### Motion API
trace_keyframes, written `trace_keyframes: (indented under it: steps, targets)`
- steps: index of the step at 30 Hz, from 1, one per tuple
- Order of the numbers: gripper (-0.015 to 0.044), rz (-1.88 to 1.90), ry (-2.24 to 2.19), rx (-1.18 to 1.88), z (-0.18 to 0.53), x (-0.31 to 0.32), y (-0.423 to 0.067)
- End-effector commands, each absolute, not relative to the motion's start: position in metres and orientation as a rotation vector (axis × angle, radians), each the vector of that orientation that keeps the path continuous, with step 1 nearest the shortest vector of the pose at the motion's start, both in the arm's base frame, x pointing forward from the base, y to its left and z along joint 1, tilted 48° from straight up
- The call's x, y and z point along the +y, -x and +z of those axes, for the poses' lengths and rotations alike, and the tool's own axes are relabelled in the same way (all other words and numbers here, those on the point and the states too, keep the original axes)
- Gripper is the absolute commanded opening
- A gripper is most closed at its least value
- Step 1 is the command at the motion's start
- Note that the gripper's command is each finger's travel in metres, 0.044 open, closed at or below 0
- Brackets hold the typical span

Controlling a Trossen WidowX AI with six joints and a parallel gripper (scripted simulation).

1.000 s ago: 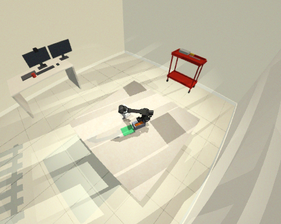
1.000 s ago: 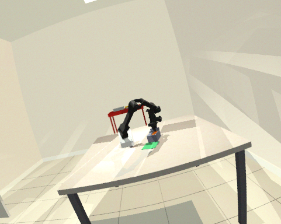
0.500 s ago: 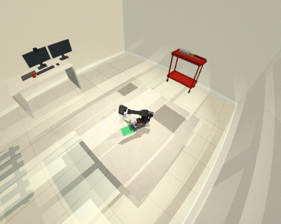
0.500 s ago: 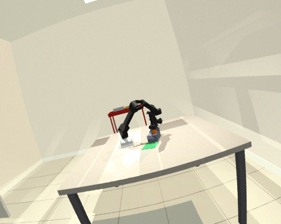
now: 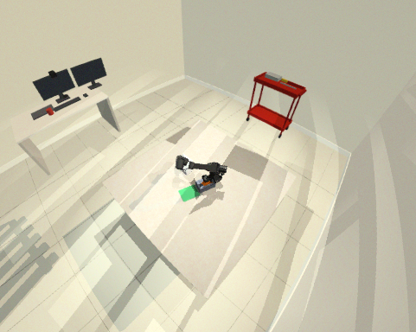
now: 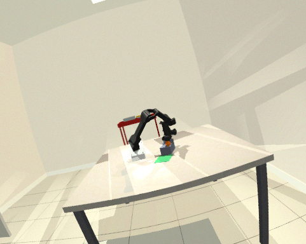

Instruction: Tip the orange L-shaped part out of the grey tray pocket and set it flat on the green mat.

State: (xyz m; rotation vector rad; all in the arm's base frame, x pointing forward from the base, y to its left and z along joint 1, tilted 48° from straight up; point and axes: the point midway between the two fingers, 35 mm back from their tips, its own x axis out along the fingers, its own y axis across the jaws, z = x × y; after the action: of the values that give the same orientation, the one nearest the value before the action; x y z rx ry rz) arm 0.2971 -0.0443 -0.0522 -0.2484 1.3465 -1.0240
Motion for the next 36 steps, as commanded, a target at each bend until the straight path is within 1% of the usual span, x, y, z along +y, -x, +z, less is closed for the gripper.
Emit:
trace_keyframes:
  steps: [1,13,21,36]
  targets:
    - [0.018,-1.025,0.248,1.346,-0.052,-0.045,-0.297]
    - [0.018,-1.03,0.258,1.361,-0.05,-0.027,-0.301]
    - [0.018,-1.028,0.257,1.364,0.017,0.031,-0.307]
    - [0.018,-1.012,0.267,1.355,0.014,0.032,-0.308]
